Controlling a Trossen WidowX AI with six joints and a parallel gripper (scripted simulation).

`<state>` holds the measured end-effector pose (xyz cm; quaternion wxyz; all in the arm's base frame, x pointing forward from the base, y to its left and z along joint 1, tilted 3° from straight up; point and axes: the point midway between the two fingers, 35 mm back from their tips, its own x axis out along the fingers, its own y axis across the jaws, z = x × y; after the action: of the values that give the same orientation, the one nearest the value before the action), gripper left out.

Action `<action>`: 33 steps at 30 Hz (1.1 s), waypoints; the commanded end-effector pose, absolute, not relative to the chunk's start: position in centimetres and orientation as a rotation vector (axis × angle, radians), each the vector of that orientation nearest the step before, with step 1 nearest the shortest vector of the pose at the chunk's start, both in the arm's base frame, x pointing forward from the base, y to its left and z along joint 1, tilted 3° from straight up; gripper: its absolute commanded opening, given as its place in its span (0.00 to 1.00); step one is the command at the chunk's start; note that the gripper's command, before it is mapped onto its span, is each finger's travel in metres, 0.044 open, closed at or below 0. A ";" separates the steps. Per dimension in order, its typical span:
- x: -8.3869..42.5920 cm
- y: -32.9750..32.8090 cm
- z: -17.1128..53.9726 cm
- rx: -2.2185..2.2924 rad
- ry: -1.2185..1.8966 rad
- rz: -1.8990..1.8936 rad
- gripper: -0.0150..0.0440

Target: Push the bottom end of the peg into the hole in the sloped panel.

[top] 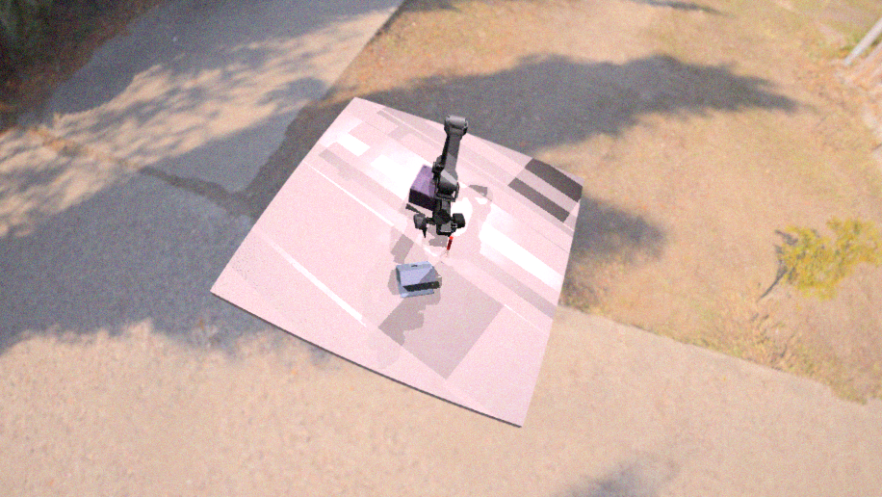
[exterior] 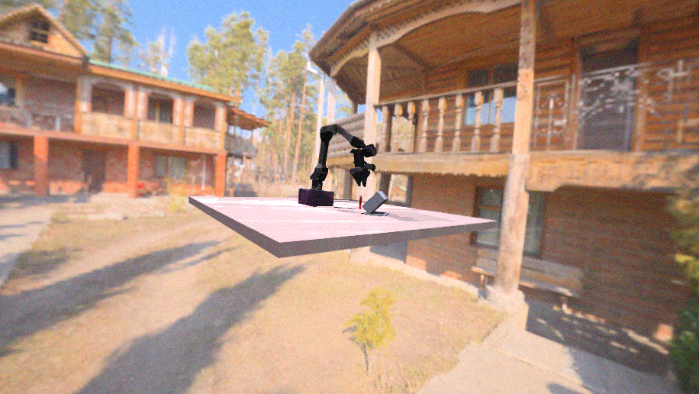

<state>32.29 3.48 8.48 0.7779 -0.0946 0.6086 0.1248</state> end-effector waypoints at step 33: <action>28.3 9.7 3.5 -0.364 1.501 0.436 1.00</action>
<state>28.59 9.86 4.27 0.6995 -0.1621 0.6671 0.1985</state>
